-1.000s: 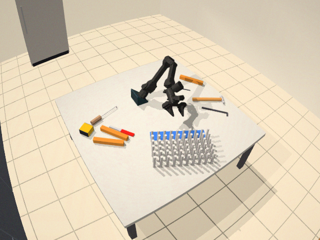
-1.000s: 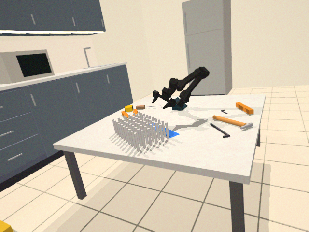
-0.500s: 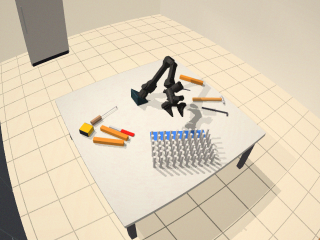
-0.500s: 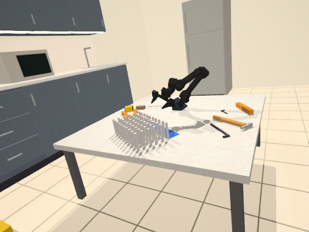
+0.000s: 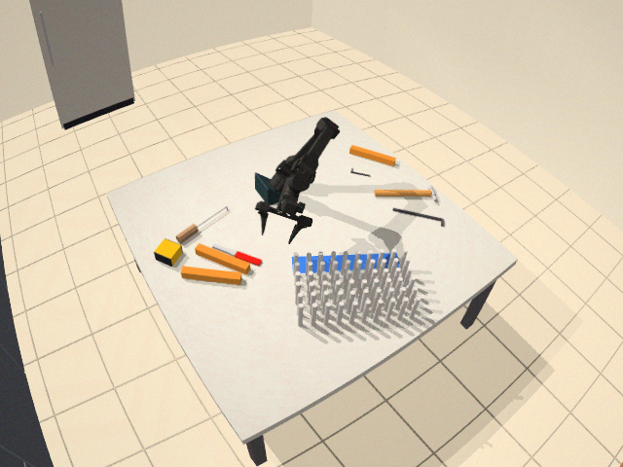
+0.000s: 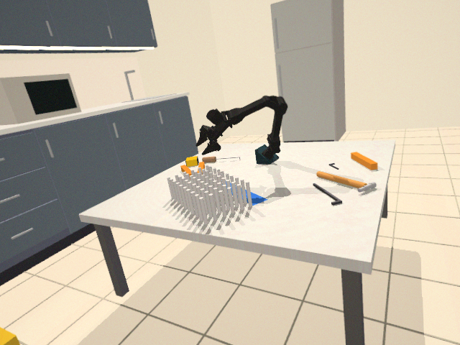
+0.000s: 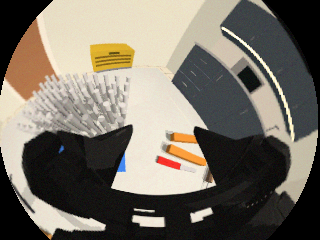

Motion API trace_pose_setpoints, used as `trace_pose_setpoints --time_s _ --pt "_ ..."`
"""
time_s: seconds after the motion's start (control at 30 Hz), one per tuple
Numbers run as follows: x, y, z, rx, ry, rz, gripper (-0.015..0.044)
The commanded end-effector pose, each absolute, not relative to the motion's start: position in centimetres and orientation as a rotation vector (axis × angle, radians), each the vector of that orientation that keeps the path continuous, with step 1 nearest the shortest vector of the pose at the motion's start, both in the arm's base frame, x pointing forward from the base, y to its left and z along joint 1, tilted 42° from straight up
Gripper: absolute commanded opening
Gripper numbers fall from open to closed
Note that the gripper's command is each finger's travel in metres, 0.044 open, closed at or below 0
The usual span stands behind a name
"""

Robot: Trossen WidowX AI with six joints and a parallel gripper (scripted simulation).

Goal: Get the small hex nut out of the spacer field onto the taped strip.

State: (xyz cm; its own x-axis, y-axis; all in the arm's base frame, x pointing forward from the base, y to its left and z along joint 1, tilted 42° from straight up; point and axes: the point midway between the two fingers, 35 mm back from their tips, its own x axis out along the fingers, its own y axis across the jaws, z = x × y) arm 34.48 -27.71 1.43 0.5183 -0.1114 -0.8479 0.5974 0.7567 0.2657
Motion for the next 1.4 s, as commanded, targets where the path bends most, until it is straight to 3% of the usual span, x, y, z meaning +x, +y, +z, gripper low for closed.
trace_pose_setpoints --time_s 0.0,0.3,0.63,1.2,1.37 --pt "30.5 -31.7 -2.6 0.691 1.085 -0.543 0.0440" --pt "18.0 -37.3 -11.5 1.043 1.401 -0.655 0.0440" --pt "3.7 -34.9 -18.9 1.534 1.629 -0.556 0.0440" --pt "1.9 -34.8 -19.5 1.567 1.638 -0.542 0.0440" --pt "2.1 -35.1 -19.0 1.375 1.839 -0.665 0.0440"
